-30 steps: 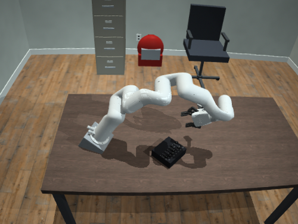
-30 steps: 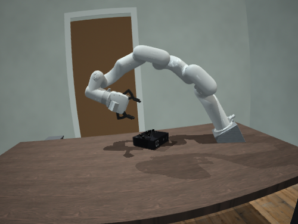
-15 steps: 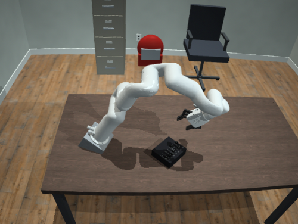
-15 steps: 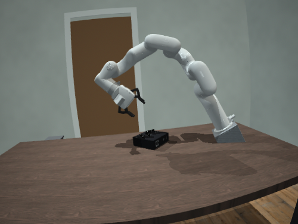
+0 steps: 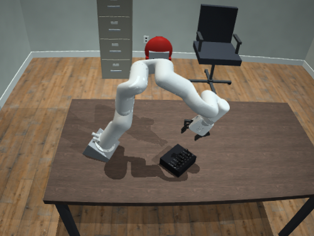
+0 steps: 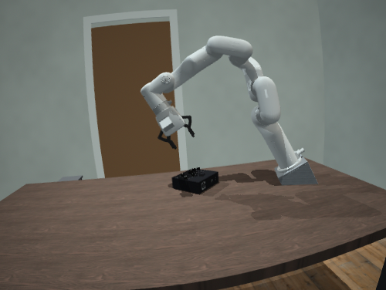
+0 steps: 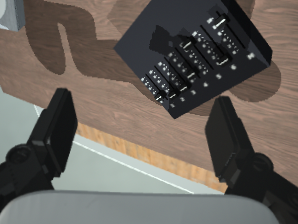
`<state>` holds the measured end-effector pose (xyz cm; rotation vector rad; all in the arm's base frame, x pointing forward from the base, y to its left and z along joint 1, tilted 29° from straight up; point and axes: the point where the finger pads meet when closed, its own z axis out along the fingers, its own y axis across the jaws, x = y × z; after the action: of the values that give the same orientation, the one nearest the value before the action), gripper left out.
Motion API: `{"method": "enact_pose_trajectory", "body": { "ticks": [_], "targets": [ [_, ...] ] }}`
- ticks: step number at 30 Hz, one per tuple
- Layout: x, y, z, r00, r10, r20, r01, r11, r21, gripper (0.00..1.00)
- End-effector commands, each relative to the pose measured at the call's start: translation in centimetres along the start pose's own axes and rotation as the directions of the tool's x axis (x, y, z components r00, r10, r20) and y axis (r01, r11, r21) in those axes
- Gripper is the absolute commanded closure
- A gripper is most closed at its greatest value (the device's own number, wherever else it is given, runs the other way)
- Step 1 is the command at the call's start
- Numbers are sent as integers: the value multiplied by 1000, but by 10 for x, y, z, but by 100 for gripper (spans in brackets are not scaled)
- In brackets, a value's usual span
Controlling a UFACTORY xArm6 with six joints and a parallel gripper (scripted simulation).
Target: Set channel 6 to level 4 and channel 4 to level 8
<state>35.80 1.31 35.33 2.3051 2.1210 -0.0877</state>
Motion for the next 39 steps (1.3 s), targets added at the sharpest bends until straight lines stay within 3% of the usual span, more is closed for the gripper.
{"method": "enact_pose_trajectory", "body": {
  "ticks": [1, 2, 4, 6, 7, 9, 10, 17, 24, 39],
  "targets": [
    [-8, -4, 3, 1000, -18, 7, 18, 993, -114, 0],
    [-8, -4, 3, 1000, -18, 7, 18, 993, -114, 0],
    [-18, -9, 11, 998, -46, 35, 53, 973, -224, 0],
    [-18, -9, 11, 998, -46, 35, 53, 973, -224, 0],
    [-21, -11, 15, 997, -59, 49, 70, 960, -272, 0],
    [-21, -11, 15, 997, -59, 49, 70, 960, -272, 0],
    [-24, -14, 18, 995, -71, 63, 87, 945, -315, 0],
    [-31, -20, 31, 988, -105, 112, 144, 890, -433, 0],
    [-33, -22, 37, 983, -120, 136, 171, 860, -481, 0],
    [-33, -22, 37, 983, -120, 136, 172, 859, -482, 0]
  ]
}}
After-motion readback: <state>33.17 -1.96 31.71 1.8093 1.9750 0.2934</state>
